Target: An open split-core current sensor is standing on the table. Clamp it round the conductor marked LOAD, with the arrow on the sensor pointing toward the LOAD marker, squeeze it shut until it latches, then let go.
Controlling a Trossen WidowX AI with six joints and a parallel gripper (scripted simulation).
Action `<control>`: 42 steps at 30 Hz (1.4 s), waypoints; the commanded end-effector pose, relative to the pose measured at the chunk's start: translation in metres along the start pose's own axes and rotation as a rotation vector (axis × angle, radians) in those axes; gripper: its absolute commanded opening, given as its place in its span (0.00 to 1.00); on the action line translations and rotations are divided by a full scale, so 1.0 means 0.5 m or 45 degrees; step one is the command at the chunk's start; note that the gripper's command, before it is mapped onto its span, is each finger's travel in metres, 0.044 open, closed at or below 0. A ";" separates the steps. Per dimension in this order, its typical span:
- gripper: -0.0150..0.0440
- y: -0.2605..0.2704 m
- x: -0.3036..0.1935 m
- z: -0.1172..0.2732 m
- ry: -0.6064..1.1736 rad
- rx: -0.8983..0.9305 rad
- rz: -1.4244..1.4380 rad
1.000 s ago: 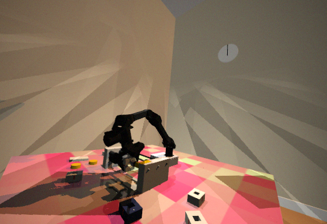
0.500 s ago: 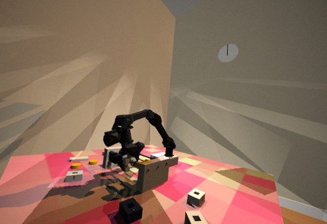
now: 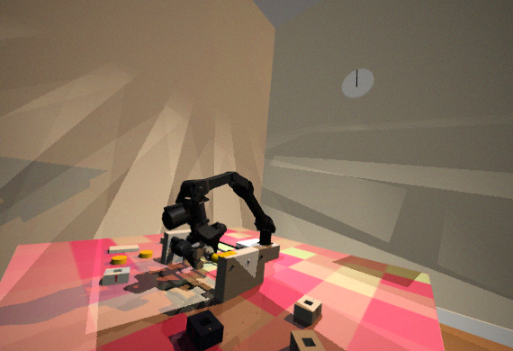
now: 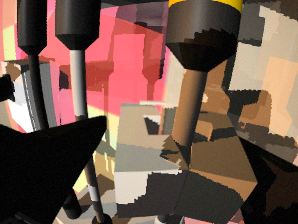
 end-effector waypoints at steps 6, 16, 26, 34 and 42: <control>0.93 0.000 0.000 0.000 0.000 0.000 0.000; 0.82 0.000 0.000 0.000 0.000 0.000 0.000; 0.60 0.000 0.000 0.000 0.000 0.000 0.000; 0.25 0.000 0.000 0.000 0.000 0.000 0.000; 0.25 0.000 0.000 0.000 0.000 0.000 0.000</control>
Point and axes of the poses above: the point midway between the two fingers, 35 mm back from their tips, its own z axis back along the fingers, its own y axis across the jaws, x = y × z, the point moved 8 cm from there along z, back along the fingers, and after that the axes turned 10 degrees about -z, right-handed, at the moved point
